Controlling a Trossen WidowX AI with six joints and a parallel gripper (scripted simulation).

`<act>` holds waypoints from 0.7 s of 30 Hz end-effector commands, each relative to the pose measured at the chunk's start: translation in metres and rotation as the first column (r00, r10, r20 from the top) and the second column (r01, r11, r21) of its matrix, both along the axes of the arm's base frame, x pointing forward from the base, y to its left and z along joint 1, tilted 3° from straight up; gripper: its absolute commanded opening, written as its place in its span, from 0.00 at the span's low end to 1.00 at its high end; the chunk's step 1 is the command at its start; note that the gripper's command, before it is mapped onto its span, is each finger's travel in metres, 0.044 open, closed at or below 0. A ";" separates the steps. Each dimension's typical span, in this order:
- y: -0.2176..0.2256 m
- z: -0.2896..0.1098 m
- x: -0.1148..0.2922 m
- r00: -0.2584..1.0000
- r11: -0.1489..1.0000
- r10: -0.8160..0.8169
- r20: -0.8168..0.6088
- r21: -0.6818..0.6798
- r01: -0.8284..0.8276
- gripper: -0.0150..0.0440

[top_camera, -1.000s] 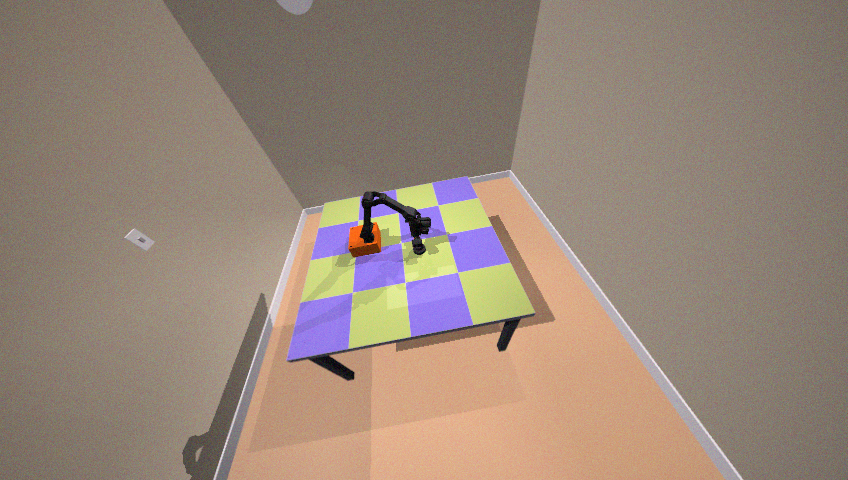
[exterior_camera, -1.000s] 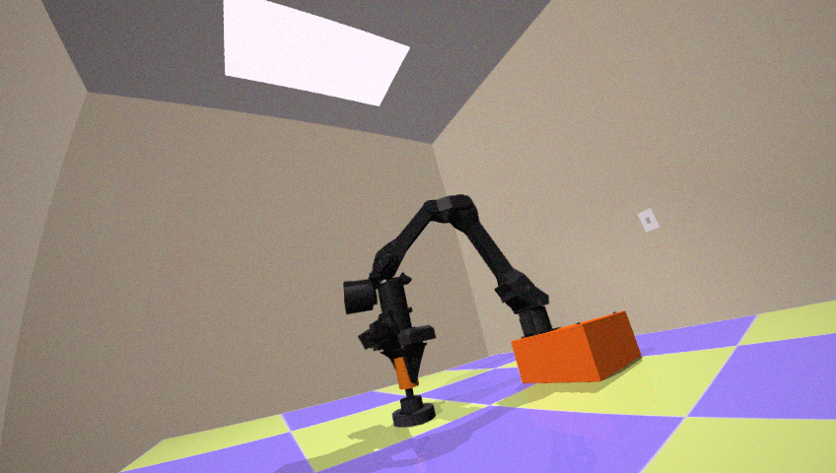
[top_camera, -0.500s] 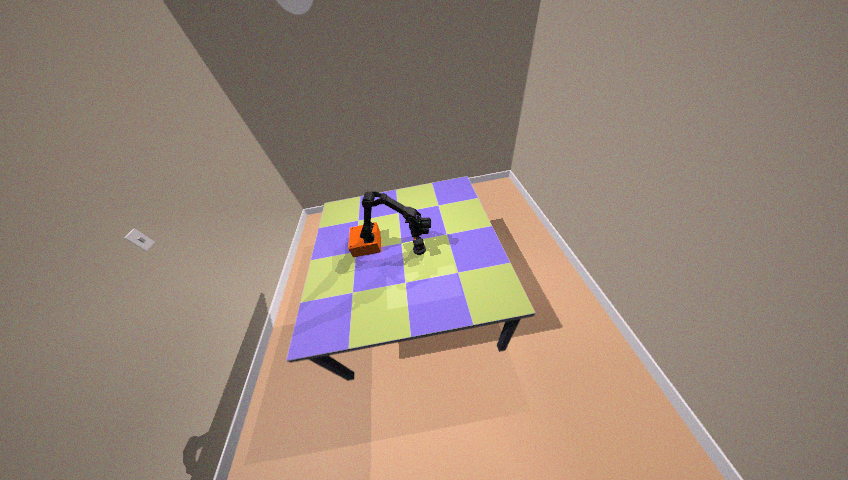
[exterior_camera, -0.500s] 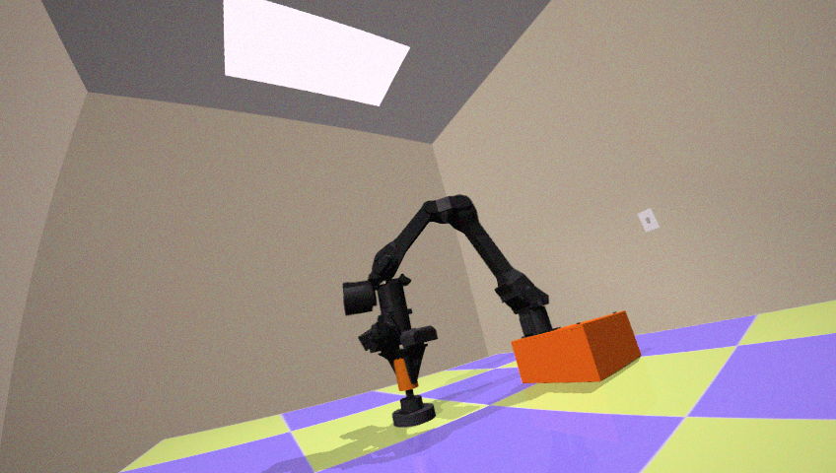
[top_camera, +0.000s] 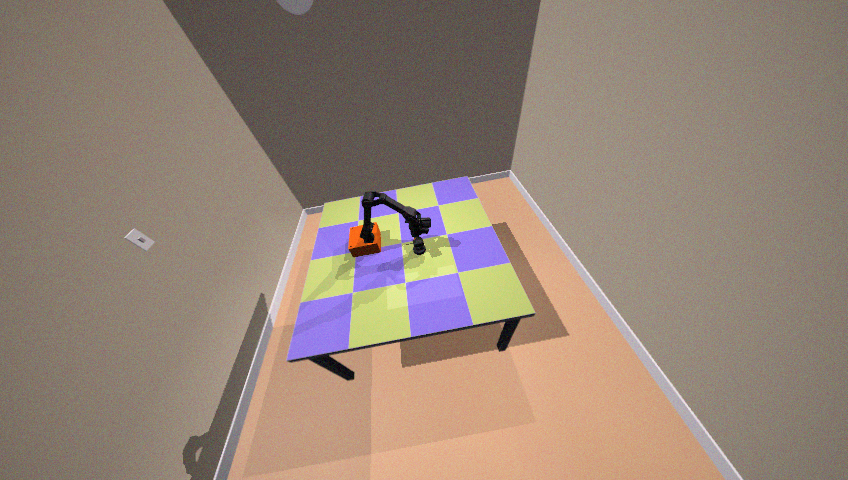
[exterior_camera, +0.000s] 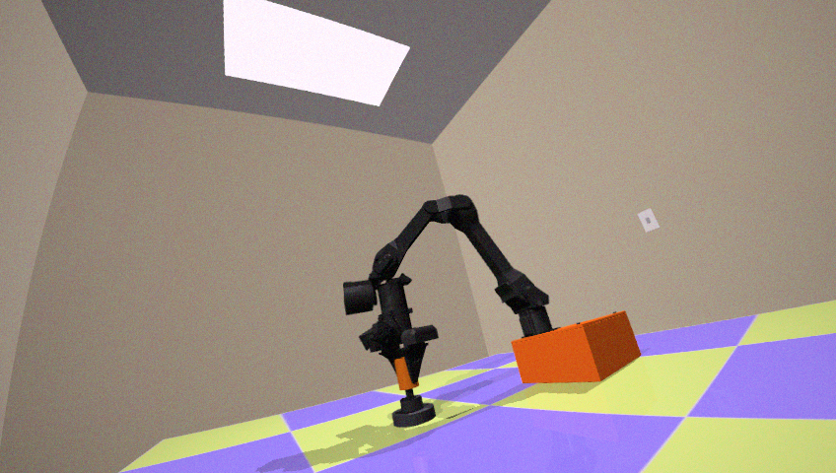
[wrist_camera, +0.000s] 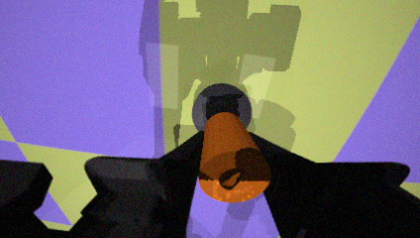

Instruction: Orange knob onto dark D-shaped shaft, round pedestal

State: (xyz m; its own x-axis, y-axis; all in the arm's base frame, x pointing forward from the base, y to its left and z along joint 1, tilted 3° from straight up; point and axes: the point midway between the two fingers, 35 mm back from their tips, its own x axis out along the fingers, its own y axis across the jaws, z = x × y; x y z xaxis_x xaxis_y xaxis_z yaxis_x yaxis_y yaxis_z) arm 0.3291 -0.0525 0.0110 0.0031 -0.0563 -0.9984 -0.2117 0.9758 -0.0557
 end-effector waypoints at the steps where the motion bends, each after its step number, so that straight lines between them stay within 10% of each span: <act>1: 0.000 0.003 0.000 0.999 0.999 0.051 0.002 -0.003 -0.051 0.25; 21: -0.001 -0.001 0.000 0.979 0.979 0.205 -0.008 -0.003 -0.205 0.25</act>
State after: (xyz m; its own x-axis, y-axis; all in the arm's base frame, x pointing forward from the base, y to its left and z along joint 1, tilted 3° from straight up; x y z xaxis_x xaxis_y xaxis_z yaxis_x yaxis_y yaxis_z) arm 0.3301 -0.0529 0.0095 0.0062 -0.0568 -0.9984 -0.4023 0.9139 -0.0545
